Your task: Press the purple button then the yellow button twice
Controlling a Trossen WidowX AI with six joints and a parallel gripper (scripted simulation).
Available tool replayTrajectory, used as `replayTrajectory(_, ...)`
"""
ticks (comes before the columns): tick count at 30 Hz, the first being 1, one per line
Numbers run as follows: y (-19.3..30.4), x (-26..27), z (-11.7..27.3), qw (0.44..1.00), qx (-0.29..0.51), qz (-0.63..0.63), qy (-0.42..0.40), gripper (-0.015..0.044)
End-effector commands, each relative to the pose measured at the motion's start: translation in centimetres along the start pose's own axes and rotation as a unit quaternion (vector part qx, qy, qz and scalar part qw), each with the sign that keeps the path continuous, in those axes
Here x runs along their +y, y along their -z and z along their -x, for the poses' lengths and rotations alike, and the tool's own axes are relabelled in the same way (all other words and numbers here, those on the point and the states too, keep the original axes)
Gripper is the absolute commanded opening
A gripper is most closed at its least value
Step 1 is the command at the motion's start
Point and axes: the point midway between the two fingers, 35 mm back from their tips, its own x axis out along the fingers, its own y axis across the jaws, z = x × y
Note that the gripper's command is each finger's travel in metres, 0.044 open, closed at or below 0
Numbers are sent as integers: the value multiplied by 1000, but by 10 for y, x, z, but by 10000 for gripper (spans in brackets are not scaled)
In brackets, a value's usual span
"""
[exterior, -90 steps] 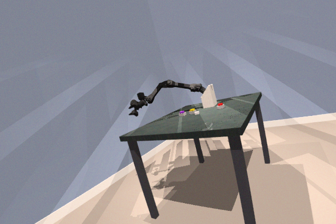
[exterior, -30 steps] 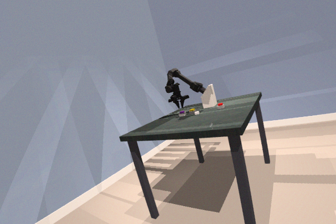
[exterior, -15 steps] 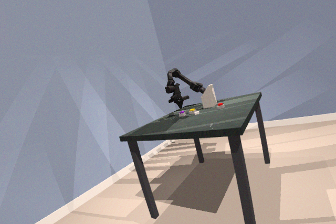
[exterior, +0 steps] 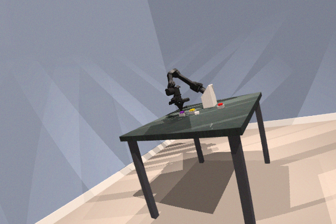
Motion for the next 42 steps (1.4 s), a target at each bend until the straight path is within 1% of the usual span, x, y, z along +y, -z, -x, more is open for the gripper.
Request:
replayTrajectory(1, 2, 2, -10, 1000, 4, 4, -3, 20)
replayTrajectory(6, 3, 2, -16, 1000, 4, 4, -3, 20)
replayTrajectory(25, 3, 2, -17, 1000, 4, 4, -3, 20)
replayTrajectory(27, 1, 1, -4, 1000, 2, 2, -1, 20)
replayTrajectory(29, 2, 2, 16, 1000, 3, 3, -3, 20)
replayTrajectory(35, 2, 2, 21, 1000, 4, 4, -4, 20)
replayTrajectory(36, 1, 3, 28, 1000, 4, 4, -5, 20)
replayTrajectory(39, 1, 3, 70, 1000, 4, 4, -6, 20)
replayTrajectory(40, 2, 2, 77, 1000, 4, 4, -5, 20)
replayTrajectory(42, 2, 2, 80, 1000, 4, 4, -5, 20)
